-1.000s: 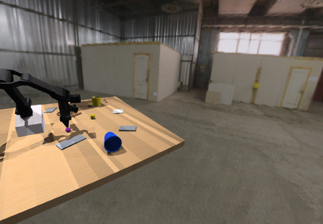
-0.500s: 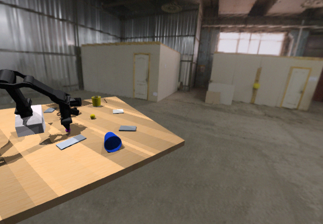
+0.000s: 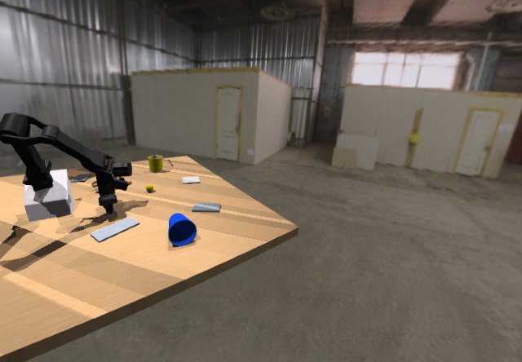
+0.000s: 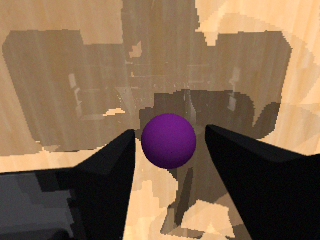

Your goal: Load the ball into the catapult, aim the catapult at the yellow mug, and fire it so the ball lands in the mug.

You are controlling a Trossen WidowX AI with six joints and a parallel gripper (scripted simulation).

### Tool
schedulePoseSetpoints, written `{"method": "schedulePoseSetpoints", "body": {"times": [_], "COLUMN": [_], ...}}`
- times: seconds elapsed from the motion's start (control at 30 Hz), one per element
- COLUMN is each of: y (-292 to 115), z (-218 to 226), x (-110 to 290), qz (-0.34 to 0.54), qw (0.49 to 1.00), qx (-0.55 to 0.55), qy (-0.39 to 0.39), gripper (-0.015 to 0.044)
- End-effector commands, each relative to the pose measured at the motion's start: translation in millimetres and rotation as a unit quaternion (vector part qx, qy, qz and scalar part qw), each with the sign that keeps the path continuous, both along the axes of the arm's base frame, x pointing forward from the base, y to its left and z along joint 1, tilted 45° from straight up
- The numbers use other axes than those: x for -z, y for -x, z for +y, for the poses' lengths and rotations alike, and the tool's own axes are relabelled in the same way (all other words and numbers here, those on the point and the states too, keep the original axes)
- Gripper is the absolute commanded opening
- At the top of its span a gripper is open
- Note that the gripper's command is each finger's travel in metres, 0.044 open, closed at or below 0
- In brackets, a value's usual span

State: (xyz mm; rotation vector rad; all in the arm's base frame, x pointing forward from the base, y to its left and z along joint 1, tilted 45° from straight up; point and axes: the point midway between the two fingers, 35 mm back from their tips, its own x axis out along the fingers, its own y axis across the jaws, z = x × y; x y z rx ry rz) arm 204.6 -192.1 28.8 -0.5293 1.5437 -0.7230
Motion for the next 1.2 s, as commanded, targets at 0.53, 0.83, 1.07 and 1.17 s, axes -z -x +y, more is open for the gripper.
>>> {"method": "schedulePoseSetpoints", "body": {"times": [0.53, 0.83, 1.07, 1.17], "y": [-8, -11, -5, -4], "z": [25, 59, 83, 86], "x": [-20, -56, -88, -91], "qz": [0.002, 0.002, 0.004, 0.004], "qw": [1.0, 1.0, 1.0, 1.0], "qx": [-0.002, -0.002, -0.002, -0.002], "qy": [-0.01, -0.012, -0.007, -0.006], "gripper": [0.0, 0.0, 0.0, 0.0]}}
